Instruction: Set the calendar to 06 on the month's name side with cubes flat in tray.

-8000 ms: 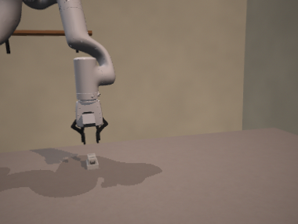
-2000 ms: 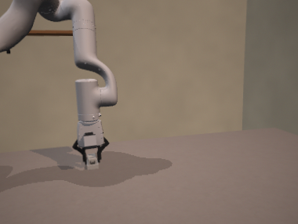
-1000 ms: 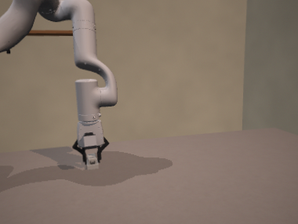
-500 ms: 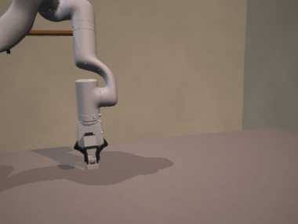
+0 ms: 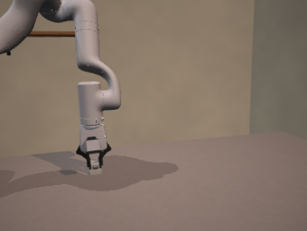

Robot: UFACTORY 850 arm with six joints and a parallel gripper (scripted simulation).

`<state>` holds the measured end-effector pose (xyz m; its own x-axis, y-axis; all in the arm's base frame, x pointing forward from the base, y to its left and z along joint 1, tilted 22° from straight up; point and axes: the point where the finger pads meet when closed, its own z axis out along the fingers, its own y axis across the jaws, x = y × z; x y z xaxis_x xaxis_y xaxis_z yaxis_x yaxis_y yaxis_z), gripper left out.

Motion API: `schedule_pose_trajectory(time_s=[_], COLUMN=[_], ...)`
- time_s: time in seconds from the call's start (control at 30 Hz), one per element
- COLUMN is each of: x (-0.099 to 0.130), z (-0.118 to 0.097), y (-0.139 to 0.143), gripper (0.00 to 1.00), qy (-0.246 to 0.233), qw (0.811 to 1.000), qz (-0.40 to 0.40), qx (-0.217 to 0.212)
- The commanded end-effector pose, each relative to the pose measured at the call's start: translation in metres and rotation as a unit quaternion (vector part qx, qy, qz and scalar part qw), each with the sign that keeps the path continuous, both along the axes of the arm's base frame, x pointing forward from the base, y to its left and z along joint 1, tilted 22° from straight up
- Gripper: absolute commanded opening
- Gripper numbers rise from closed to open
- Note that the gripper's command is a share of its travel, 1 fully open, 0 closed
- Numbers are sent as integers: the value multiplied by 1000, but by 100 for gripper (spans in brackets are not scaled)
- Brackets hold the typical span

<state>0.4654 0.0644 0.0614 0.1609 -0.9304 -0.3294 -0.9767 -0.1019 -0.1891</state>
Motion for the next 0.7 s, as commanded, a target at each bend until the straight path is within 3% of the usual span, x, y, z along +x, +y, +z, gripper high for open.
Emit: schedule_pose_trajectory(time_s=[0.0,0.37,0.67], x=[1,0,-4], z=[0,2,31], y=[0,-1,-12], gripper=[29,29,29], qy=[-1,-1,-1], qw=[1000,1000,1000], qz=[0,0,0], qx=[0,0,0])
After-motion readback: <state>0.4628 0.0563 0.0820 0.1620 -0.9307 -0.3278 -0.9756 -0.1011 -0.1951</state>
